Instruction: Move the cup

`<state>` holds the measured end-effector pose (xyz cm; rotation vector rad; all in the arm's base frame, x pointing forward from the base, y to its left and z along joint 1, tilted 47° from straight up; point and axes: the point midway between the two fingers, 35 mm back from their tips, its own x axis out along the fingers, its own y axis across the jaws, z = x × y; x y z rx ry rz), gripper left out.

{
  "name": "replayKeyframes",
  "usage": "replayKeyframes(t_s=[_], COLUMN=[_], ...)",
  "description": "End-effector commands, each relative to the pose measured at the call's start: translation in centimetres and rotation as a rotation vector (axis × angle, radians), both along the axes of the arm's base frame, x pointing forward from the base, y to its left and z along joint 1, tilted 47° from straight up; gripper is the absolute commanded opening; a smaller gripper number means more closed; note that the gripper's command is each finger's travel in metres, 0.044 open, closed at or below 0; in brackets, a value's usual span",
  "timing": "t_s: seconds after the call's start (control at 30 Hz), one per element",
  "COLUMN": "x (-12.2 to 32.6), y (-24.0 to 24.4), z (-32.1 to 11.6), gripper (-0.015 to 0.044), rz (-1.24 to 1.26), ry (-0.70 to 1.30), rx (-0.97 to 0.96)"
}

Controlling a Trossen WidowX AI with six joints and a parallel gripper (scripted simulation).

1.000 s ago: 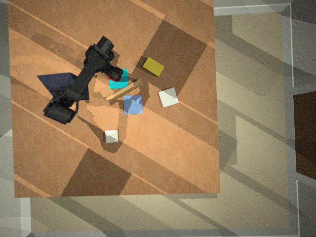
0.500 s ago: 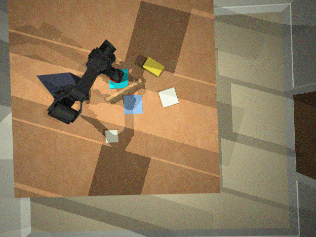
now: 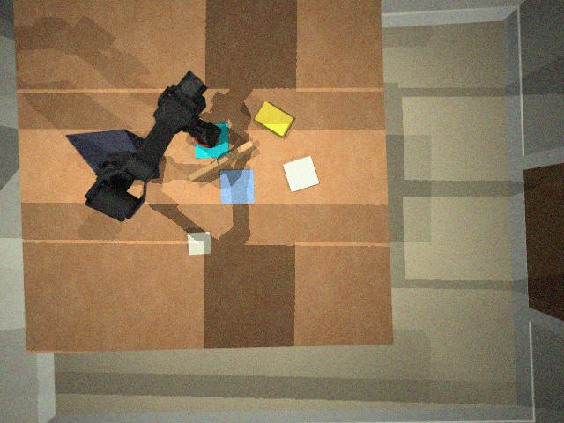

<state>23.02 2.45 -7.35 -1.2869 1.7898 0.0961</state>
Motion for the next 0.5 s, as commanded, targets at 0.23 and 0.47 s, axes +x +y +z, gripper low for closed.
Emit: replayKeyframes(t_s=[0.23,0.47], x=[0.04,0.17], y=[0.13,0.88], z=[0.12,0.77], gripper=[0.0128,0.0128], rz=[0.000,0.001], ry=[-0.001,0.001], rx=[0.000,0.001])
